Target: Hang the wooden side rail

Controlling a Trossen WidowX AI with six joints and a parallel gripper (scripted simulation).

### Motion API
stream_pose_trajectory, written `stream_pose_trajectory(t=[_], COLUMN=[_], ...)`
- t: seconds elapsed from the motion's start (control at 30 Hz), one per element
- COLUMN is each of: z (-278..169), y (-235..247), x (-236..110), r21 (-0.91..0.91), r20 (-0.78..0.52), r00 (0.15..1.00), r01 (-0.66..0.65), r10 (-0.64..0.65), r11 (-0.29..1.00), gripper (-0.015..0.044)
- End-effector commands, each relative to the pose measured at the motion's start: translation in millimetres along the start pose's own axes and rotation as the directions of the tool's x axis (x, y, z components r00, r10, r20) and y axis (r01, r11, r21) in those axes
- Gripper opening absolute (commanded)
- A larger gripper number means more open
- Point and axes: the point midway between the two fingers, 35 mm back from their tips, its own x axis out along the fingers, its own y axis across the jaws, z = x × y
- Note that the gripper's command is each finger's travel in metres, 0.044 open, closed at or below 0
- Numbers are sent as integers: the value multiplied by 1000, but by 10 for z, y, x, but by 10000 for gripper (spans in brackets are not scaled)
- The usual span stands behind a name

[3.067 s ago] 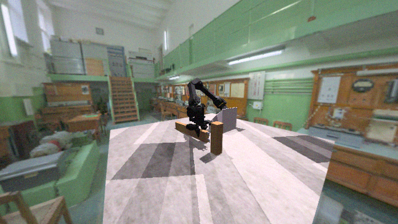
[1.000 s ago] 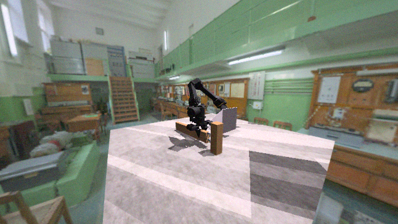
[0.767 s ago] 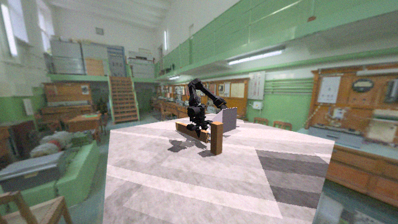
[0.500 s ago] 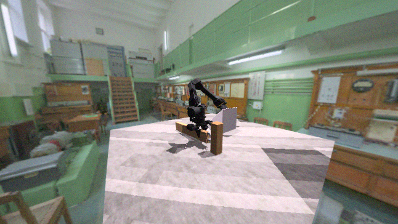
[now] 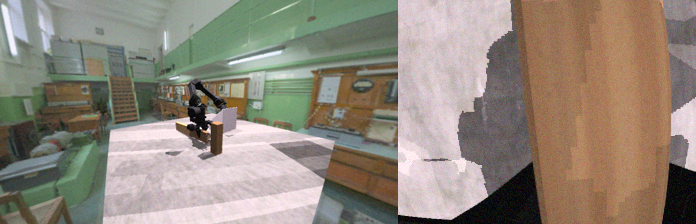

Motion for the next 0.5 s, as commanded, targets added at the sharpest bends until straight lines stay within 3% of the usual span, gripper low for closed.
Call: stream_pose_trajectory(t=[0.0, 0.47], z=[-51, -67], y=[33, 27], x=[-54, -57], r21=[-1, -1], r20=[-8, -8], r00=[1000, 1000], r01=[-16, -16], r10=[16, 16], r11=[1000, 1000], gripper=[0, 0])
